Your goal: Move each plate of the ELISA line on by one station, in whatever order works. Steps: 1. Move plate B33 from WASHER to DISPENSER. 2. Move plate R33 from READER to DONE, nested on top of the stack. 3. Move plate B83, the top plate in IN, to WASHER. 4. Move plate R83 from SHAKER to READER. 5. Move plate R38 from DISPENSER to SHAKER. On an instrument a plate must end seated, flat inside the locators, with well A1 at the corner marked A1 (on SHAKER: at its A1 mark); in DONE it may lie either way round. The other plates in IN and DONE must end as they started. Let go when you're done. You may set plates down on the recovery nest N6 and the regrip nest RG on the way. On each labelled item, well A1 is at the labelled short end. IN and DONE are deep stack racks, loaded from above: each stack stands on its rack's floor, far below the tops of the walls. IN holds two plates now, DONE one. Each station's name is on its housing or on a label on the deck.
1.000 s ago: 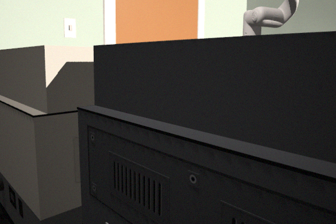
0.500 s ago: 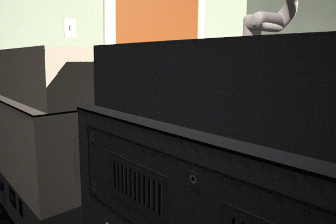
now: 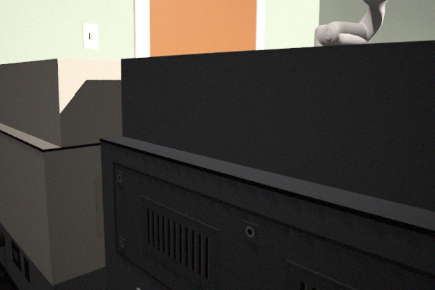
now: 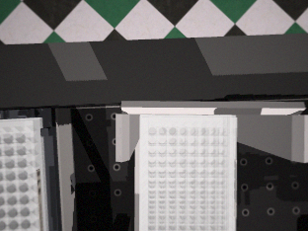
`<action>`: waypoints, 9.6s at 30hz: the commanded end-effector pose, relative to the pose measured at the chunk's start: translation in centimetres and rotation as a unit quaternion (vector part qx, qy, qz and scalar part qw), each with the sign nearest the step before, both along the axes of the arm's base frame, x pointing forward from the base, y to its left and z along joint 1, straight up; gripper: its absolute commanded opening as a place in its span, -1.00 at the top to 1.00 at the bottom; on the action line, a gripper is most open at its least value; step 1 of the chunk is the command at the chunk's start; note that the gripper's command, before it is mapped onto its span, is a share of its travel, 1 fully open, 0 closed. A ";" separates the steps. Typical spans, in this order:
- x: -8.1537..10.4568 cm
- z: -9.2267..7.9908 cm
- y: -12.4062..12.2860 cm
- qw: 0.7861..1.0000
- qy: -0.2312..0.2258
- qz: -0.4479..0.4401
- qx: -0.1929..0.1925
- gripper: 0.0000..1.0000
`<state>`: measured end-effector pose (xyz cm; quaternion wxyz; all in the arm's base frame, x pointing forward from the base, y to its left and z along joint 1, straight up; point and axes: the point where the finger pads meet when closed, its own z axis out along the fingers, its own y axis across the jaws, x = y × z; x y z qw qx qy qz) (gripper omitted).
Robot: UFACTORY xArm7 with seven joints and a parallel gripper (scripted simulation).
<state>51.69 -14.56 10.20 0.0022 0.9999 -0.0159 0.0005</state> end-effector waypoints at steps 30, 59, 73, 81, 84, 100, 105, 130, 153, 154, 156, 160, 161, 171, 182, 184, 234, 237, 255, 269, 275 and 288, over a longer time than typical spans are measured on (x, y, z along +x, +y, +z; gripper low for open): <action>0.2 -3.5 -0.1 1.000 -0.003 0.000 -0.001 -1.00; 0.2 -6.9 -0.1 1.000 -0.003 0.000 -0.001 -1.00; 0.2 -6.9 -0.1 1.000 -0.003 0.000 -0.001 -1.00; 0.2 -7.3 -0.1 1.000 -0.003 0.000 -0.001 -1.00; 0.2 -7.5 -0.1 1.000 -0.003 0.000 -0.001 -1.00; 0.2 -8.7 -0.1 1.000 -0.003 0.000 -0.001 -1.00; 0.2 -8.7 -0.1 1.000 -0.003 0.000 -0.001 -1.00; 0.2 -9.3 -0.1 1.000 -0.003 0.000 -0.001 -1.00; 0.2 -9.9 -0.1 1.000 -0.003 0.000 -0.001 -1.00; 0.2 -9.9 -0.1 1.000 -0.003 0.000 -0.001 -1.00; 0.2 -9.9 -0.1 1.000 -0.003 0.000 -0.001 -1.00; 0.2 -9.9 -0.1 1.000 -0.003 0.000 -0.001 -1.00; 0.3 -9.9 -0.1 1.000 -0.003 0.000 -0.001 -1.00; 0.2 -9.9 -0.1 1.000 -0.003 0.000 -0.001 1.00; 0.2 -9.9 -0.1 1.000 -0.003 0.000 -0.001 1.00; 0.2 -9.9 -0.1 1.000 -0.003 0.000 -0.001 1.00; 0.2 -9.4 -0.1 1.000 -0.003 0.000 -0.001 1.00; 0.2 -9.3 -0.1 1.000 -0.003 0.000 -0.001 1.00; 0.2 -8.8 -0.1 1.000 -0.003 0.000 -0.001 1.00; 0.2 -8.1 -0.1 1.000 -0.003 0.000 -0.001 1.00; 0.2 -7.9 -0.1 1.000 -0.003 0.000 -0.001 1.00; 0.2 -7.1 -0.1 1.000 -0.003 0.000 -0.001 1.00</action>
